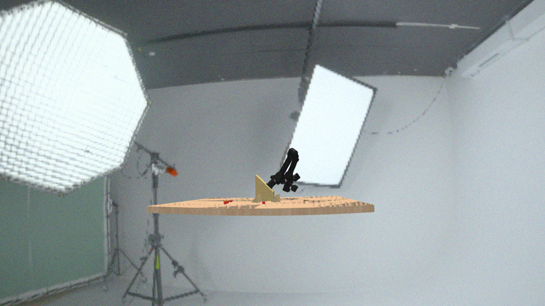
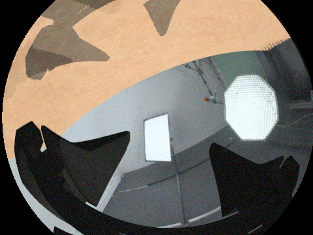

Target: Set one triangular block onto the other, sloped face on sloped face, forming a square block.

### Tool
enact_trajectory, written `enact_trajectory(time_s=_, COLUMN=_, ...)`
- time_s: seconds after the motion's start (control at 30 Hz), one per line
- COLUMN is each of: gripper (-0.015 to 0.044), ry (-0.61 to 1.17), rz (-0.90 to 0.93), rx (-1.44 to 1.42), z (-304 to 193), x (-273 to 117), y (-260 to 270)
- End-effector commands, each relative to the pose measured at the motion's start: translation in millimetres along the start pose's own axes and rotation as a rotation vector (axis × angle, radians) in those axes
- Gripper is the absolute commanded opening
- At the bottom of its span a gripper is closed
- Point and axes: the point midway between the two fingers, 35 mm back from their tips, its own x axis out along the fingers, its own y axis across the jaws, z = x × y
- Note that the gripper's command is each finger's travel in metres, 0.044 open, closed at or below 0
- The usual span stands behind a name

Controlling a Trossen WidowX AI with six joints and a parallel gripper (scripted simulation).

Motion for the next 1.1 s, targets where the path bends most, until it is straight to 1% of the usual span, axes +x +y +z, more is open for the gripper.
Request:
enact_trajectory(time_s=0.0, gripper=0.0426, ry=-0.001, rz=0.003, rx=-0.001, z=0, x=0, y=1)
enact_trajectory(time_s=0.03, gripper=0.0440, ry=-0.005, rz=0.010, rx=-0.004, z=1, x=0, y=4)
enact_trajectory(time_s=0.1, gripper=0.0440, ry=-0.019, rz=0.041, rx=-0.016, z=2, x=-1, y=15)
enact_trajectory(time_s=0.2, gripper=0.0440, ry=-0.060, rz=0.123, rx=-0.047, z=7, x=-6, y=46)
enact_trajectory(time_s=0.43, gripper=0.0440, ry=-0.153, rz=0.355, rx=-0.167, z=7, x=-44, y=121)
enact_trajectory(time_s=0.63, gripper=0.0440, ry=-0.260, rz=0.540, rx=-0.257, z=3, x=-93, y=176)
enact_trajectory(time_s=0.8, gripper=0.0440, ry=-0.355, rz=0.693, rx=-0.313, z=-7, x=-145, y=215)
enact_trajectory(time_s=0.97, gripper=0.0440, ry=-0.467, rz=0.838, rx=-0.364, z=-19, x=-204, y=243)
enact_trajectory(time_s=1.07, gripper=0.0440, ry=-0.519, rz=0.898, rx=-0.380, z=-24, x=-229, y=253)
